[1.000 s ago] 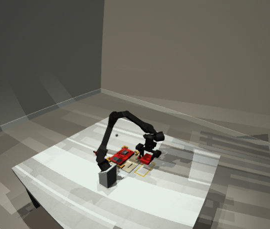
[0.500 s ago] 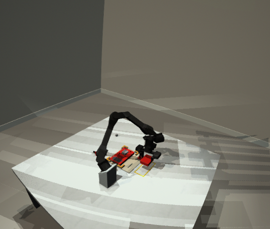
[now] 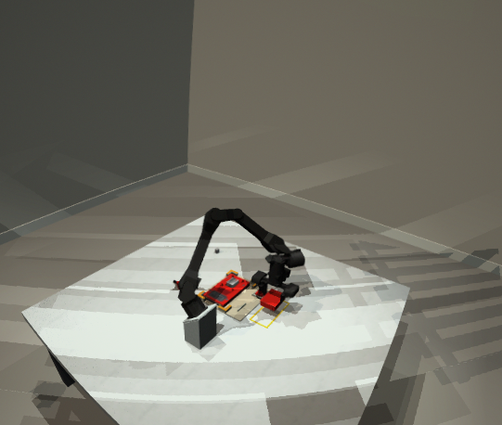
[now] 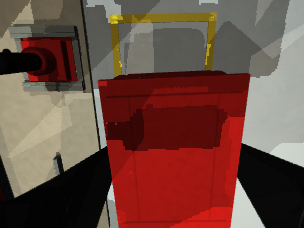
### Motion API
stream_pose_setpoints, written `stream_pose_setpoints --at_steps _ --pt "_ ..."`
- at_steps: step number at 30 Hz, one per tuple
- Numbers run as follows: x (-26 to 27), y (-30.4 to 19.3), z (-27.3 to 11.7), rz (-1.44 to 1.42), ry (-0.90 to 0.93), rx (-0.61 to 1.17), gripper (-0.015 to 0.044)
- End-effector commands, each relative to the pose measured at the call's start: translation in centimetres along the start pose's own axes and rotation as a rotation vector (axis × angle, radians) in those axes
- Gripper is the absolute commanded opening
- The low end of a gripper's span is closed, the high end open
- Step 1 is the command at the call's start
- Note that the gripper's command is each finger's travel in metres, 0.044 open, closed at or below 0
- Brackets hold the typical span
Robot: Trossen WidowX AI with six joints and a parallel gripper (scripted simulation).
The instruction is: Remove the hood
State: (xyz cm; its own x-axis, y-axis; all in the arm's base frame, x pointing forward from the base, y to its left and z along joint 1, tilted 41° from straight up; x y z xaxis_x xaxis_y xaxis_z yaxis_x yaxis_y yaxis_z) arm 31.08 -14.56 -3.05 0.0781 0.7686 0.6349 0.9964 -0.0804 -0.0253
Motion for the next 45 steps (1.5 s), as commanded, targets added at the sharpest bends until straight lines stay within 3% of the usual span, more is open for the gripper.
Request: stream_pose_setpoints --at_steps 1,45 --pt "-0.1 -0.3 0.8 0.012 0.01 0.009 0.0" --pt "0.1 -0.6 3.2 0.012 0.012 0.01 0.0"
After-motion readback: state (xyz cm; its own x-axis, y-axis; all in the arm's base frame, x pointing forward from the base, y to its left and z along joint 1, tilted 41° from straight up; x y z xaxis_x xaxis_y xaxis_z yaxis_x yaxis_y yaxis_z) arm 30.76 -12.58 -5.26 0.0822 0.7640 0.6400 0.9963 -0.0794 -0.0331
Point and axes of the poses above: the point midway between the two fingers, 35 mm back from their tips, its own z axis out along the fingers, its own x axis across the jaws, y = z × x, the point moved 10 cm from there along -z, back along the fingers, and after that the axes turned 7 degrees about z, right-handed, at the moved point
